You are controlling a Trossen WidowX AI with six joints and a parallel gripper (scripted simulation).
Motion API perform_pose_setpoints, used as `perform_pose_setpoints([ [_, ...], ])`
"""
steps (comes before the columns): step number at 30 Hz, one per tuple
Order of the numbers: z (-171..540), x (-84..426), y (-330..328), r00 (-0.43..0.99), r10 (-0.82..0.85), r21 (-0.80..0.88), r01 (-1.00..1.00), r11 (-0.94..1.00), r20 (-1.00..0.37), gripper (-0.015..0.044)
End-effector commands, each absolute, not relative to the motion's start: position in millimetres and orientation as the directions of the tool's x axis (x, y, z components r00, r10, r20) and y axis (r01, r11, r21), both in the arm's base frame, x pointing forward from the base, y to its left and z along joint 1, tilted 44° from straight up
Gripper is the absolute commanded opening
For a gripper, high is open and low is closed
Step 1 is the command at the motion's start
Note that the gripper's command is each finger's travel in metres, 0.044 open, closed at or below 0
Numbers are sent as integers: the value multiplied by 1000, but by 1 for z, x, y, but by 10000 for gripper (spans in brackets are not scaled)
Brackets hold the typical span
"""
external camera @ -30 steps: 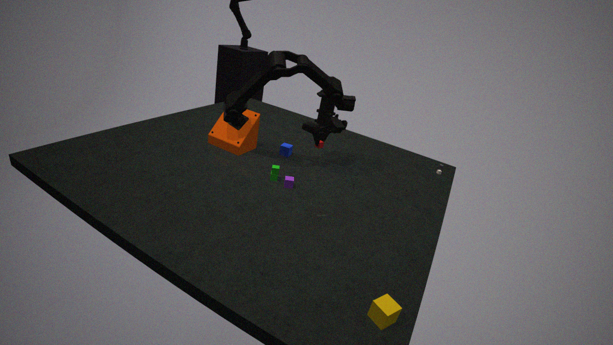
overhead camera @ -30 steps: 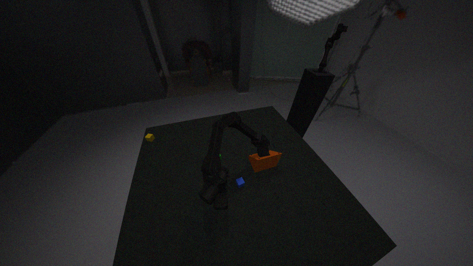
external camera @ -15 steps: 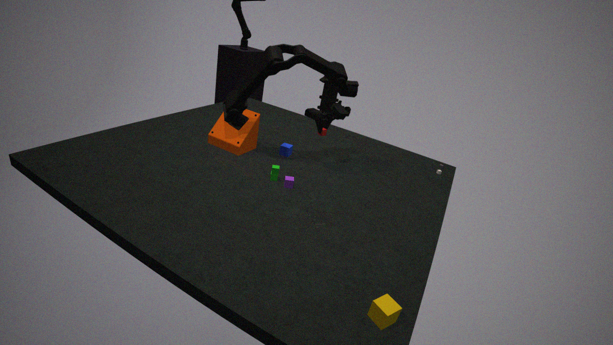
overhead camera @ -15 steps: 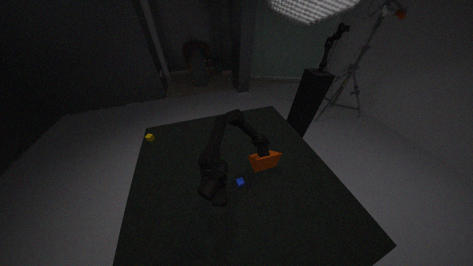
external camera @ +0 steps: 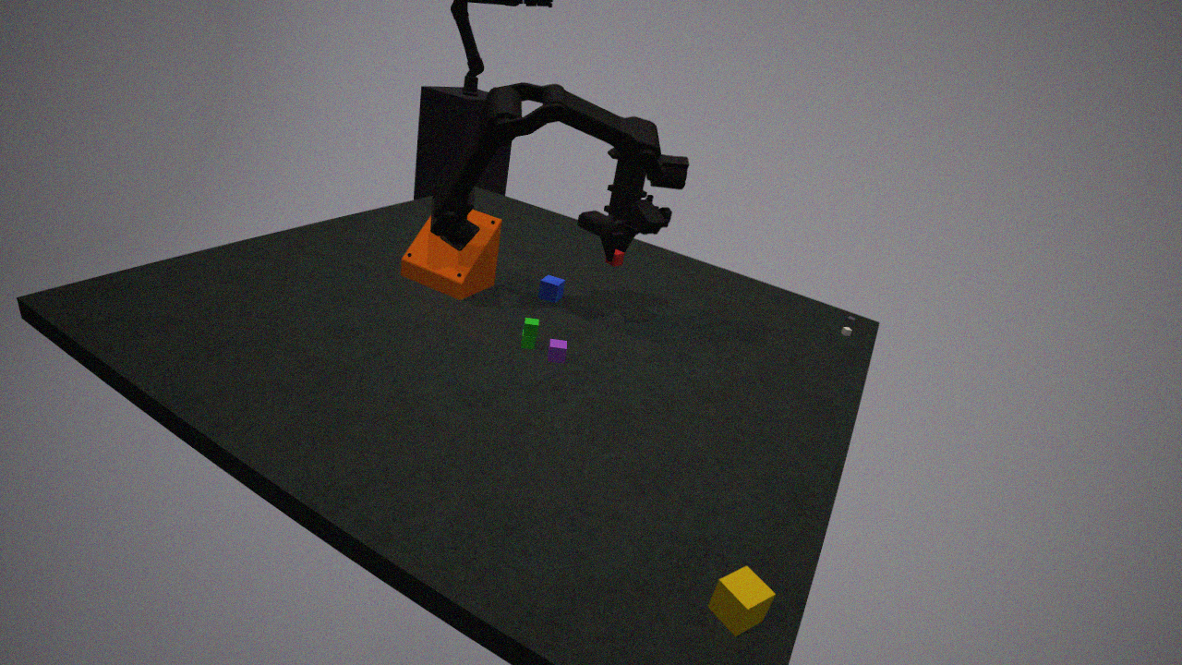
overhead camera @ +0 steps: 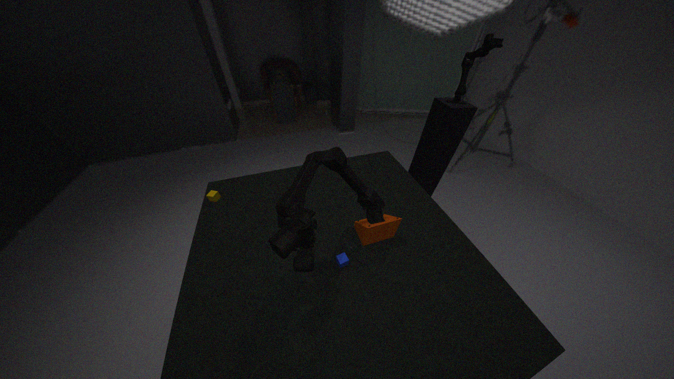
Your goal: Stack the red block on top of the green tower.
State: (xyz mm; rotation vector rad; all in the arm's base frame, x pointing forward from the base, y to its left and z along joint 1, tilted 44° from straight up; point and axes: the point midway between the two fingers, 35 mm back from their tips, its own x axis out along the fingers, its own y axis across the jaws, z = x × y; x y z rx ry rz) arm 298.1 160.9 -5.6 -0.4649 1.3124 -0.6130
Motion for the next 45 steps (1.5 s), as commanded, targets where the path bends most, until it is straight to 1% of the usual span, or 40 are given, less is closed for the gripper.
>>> perform_pose_setpoints([
  [1, 10, 302, 147, 142, -655, -639, 143, 756, -742, 0],
  [18, 79, 307, 70, 145, -657, -641, 143, 754, -740, 0],
  [33, 125, 283, 6, 142, -676, -659, 150, 737, -723, 0],
  [38, 126, 280, -2, 142, -678, -661, 151, 735, -721, 0],
  [45, 104, 286, -26, 142, -679, -662, 151, 734, -720, 0],
])
